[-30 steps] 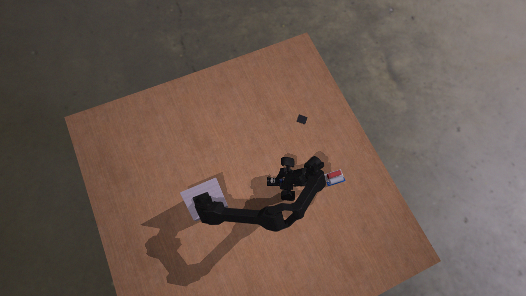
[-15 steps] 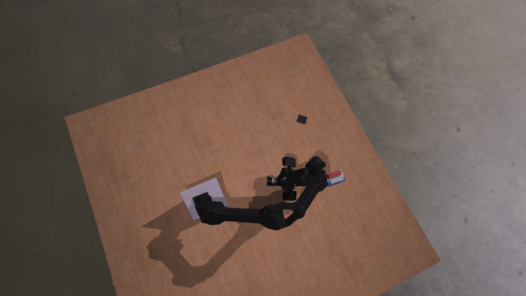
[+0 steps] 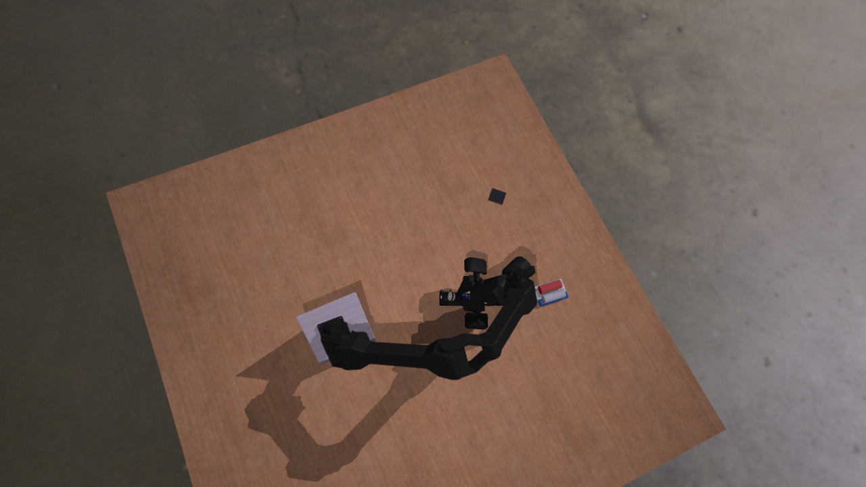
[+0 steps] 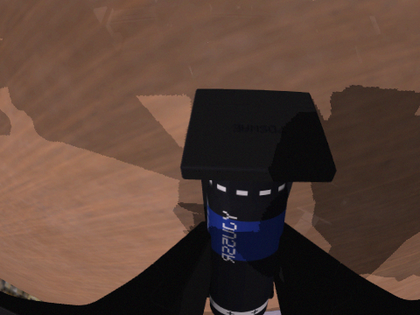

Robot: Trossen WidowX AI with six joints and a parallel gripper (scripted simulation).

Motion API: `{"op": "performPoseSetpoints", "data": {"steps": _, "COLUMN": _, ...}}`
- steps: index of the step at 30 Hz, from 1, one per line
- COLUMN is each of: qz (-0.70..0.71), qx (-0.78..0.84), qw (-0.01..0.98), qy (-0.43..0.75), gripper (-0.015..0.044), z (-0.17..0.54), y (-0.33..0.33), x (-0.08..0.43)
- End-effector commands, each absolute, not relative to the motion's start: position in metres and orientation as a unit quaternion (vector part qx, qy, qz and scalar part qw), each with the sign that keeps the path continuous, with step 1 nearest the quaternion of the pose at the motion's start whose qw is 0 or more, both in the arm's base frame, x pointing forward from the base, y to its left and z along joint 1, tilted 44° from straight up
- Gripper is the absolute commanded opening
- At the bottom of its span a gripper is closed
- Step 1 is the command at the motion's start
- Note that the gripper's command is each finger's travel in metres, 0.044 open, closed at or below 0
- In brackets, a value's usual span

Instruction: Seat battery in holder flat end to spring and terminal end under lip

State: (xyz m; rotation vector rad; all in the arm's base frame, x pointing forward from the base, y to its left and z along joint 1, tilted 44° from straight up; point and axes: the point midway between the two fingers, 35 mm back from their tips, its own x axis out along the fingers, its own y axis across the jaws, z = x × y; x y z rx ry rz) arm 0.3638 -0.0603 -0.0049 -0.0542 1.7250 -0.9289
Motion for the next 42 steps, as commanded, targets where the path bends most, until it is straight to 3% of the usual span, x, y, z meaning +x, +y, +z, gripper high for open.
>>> {"op": "performPoseSetpoints", "data": {"steps": 1, "qz": -0.391, "qx": -0.028, "qw": 0.57, "qy": 0.722, "gripper": 0.0083, "z": -0.0063, "y": -0.0617, "x": 0.3666}}
{"op": "performPoseSetpoints", "data": {"steps": 42, "qz": -0.38, "qx": -0.065, "qw": 0.635, "qy": 0.67, "gripper": 0.0083, "z": -0.0139, "y": -0.0625, "x": 0.3635}}
